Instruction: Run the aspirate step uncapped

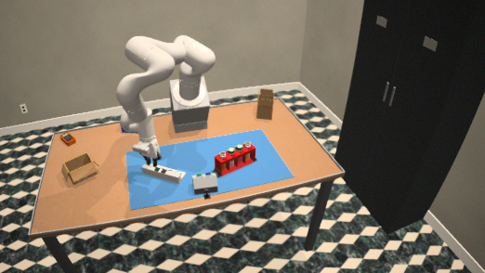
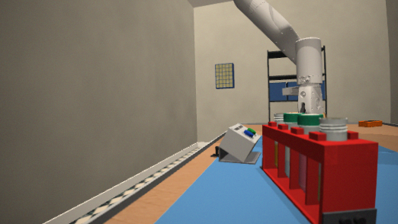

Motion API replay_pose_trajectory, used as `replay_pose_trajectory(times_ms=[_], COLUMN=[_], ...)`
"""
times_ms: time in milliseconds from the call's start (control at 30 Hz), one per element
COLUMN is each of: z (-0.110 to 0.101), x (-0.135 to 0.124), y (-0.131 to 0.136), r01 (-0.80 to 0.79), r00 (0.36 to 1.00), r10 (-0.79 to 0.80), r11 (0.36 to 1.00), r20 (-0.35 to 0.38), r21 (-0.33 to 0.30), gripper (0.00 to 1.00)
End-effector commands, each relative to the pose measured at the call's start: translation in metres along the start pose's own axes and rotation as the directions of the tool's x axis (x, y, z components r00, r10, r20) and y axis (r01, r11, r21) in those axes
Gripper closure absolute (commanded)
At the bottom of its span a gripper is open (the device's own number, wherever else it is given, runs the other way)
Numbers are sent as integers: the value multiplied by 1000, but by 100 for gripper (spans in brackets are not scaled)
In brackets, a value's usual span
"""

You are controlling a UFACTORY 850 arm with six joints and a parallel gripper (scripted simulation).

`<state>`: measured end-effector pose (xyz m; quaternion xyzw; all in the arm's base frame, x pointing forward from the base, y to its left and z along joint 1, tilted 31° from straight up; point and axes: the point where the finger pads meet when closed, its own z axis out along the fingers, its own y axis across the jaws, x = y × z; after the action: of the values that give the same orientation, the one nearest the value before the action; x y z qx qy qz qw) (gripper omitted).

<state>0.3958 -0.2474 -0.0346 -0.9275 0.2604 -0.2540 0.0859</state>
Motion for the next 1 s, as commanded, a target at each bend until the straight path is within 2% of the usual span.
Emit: replay_pose_trajectory(times_ms=[0, 533, 567, 967], z=[2, 6, 6, 6], x=[0, 0, 0, 0], y=[0, 0, 0, 0], r01=[0, 0, 0, 0], r00=[1000, 1000, 1000, 1000], r10=[0, 0, 0, 0], r11=[1000, 1000, 1000, 1000], r20=[-1, -1, -1, -1], r21=[0, 0, 0, 0], gripper=[100, 100, 54, 54])
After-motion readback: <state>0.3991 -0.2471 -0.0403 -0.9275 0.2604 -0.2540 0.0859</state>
